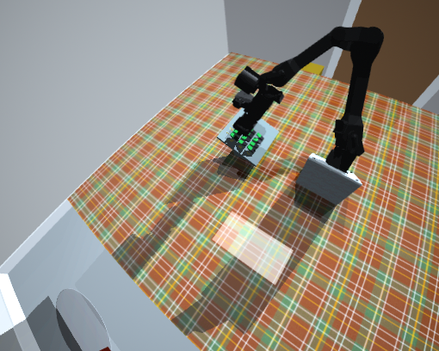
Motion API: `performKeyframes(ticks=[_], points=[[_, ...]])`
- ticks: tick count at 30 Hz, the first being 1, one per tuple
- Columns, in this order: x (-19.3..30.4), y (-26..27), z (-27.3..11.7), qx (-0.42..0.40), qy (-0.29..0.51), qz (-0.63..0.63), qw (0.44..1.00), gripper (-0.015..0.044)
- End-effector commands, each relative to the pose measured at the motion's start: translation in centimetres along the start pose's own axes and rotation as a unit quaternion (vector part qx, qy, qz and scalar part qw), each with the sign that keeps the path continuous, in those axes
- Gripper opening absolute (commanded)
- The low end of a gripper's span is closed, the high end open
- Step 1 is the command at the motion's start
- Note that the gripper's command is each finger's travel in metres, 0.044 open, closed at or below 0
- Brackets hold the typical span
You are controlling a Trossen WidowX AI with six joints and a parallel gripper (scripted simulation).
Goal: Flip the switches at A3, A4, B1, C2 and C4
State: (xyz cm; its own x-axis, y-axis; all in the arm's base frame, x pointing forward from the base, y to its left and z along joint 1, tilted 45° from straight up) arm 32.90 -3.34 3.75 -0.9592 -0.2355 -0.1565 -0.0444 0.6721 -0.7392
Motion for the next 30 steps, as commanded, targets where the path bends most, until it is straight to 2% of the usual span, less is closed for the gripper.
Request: performKeyframes(ticks=[1, 6, 8, 13, 19, 23, 28, 30], points=[[0.0, 0.0, -0.2, -0.001, 0.000, 0.000, 1.000, 0.0000], [-0.3, 0.2, -5.6, -0.006, 0.012, -0.003, 1.000, 0.0000], [-0.3, 0.1, -6.4, -0.006, 0.014, -0.004, 1.000, 0.0000], [-0.1, 0.7, -6.4, -0.006, 0.013, -0.002, 1.000, 0.0000], [2.4, 7.2, -6.6, -0.008, 0.013, -0.002, 1.000, 0.0000], [2.8, 7.8, -6.6, -0.007, 0.014, -0.004, 1.000, 0.0000], [3.0, 7.8, -3.3, -0.005, 0.002, -0.004, 1.000, 0.0000], [3.0, 7.8, -3.1, -0.005, 0.001, -0.003, 1.000, 0.0000]])
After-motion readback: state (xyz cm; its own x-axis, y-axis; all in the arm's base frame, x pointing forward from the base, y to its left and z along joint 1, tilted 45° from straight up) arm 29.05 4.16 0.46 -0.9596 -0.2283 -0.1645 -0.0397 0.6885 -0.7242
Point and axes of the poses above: the point midway between the two fingers, 35 mm back from their tips, its own z axis out along the fingers, its own y axis across the jaws, x = y × z, the point moved 3 cm from there along -z, back along the fingers, and after that the axes turned 8 degrees about -z, right-handed, at the moved point
